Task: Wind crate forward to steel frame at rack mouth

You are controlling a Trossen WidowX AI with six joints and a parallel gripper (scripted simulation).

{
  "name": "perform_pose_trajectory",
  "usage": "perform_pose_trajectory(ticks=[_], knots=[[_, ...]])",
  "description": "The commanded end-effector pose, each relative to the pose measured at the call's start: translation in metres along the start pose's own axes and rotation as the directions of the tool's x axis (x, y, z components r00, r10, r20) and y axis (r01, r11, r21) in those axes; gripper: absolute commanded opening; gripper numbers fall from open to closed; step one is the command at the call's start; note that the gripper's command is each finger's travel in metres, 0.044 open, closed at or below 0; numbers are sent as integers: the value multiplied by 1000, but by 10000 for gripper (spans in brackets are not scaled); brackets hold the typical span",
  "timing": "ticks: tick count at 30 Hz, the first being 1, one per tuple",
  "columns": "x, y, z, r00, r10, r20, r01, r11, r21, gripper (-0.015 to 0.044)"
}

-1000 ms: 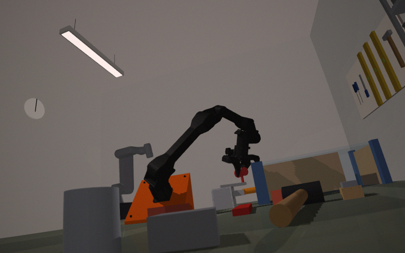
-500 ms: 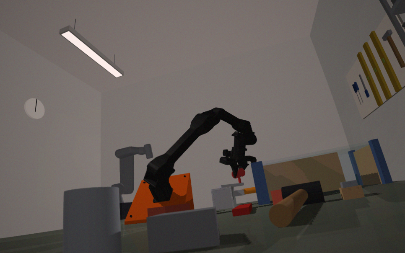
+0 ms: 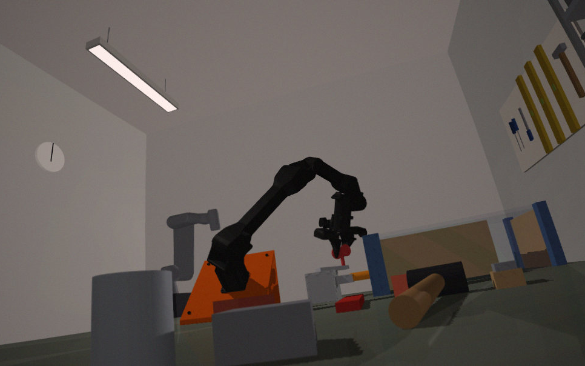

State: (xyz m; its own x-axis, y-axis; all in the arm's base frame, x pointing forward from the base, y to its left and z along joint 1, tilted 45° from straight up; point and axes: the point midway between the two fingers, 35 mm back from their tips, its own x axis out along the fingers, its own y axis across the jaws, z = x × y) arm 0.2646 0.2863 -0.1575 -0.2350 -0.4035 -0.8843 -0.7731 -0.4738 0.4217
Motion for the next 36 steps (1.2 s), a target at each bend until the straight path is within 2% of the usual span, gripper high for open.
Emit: perform_pose_trajectory(ticks=[1,36], knots=[[9,6,20,1000,12,19,-12,1000,-17,0],[26,40,60,1000,14,22,-13,1000,-19,0]])
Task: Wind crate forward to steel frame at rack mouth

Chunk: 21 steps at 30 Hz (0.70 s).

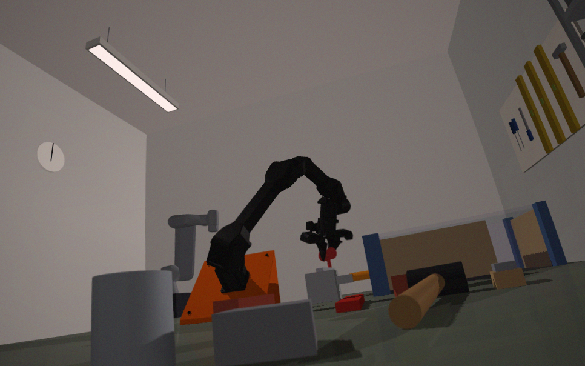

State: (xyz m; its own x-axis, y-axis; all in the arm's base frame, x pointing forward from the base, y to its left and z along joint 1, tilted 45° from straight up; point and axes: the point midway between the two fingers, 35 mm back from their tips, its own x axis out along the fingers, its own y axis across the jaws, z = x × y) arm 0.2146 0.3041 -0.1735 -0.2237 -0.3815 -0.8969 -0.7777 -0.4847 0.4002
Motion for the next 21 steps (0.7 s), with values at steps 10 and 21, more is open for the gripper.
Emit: perform_pose_trajectory(ticks=[10,21], knots=[[11,30,22,999,39,10,-39,999,-18,0],[13,46,28,999,40,10,-40,999,-18,0]])
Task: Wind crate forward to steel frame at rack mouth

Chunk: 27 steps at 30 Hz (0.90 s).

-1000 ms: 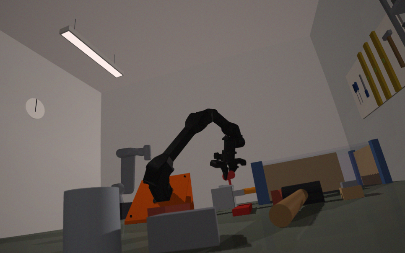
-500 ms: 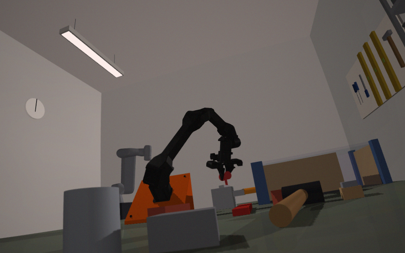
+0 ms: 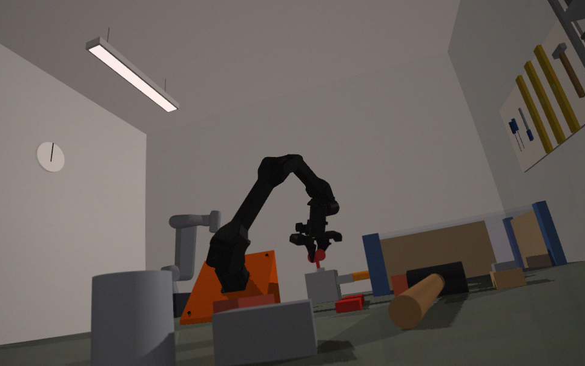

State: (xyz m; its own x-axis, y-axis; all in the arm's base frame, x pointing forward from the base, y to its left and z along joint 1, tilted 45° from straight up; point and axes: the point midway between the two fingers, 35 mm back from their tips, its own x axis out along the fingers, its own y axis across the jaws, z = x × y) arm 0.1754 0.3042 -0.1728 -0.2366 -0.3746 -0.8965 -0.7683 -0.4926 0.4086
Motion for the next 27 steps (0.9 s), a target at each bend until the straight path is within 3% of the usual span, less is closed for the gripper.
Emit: perform_pose_trajectory(ticks=[1,27], knots=[[5,17,6,999,33,-2,-33,999,-5,0],[7,57,10,999,36,-2,-36,999,-5,0]])
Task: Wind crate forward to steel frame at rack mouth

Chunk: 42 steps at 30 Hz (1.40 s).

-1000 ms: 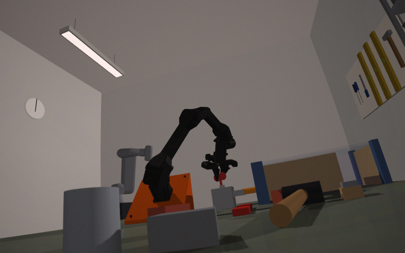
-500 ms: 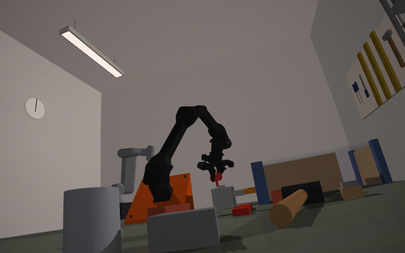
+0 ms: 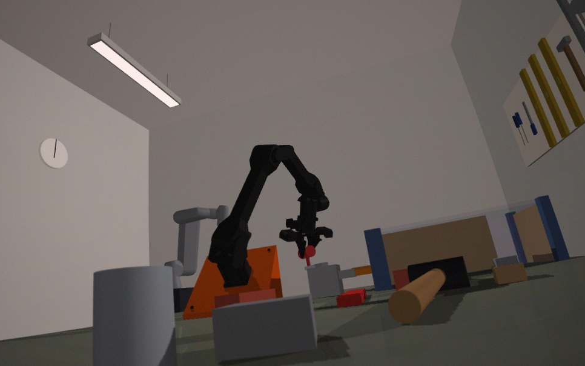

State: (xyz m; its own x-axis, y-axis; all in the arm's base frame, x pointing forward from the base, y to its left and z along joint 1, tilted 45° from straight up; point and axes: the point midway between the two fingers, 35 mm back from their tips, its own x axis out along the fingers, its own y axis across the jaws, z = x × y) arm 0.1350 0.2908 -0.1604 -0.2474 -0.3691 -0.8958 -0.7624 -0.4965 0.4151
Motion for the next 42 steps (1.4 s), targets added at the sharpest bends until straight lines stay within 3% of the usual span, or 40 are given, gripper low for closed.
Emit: perform_pose_trajectory(ticks=[1,42], knots=[[3,17,-2,999,30,-12,-30,1000,3,0],[-9,74,-25,999,34,-14,-34,999,3,0]])
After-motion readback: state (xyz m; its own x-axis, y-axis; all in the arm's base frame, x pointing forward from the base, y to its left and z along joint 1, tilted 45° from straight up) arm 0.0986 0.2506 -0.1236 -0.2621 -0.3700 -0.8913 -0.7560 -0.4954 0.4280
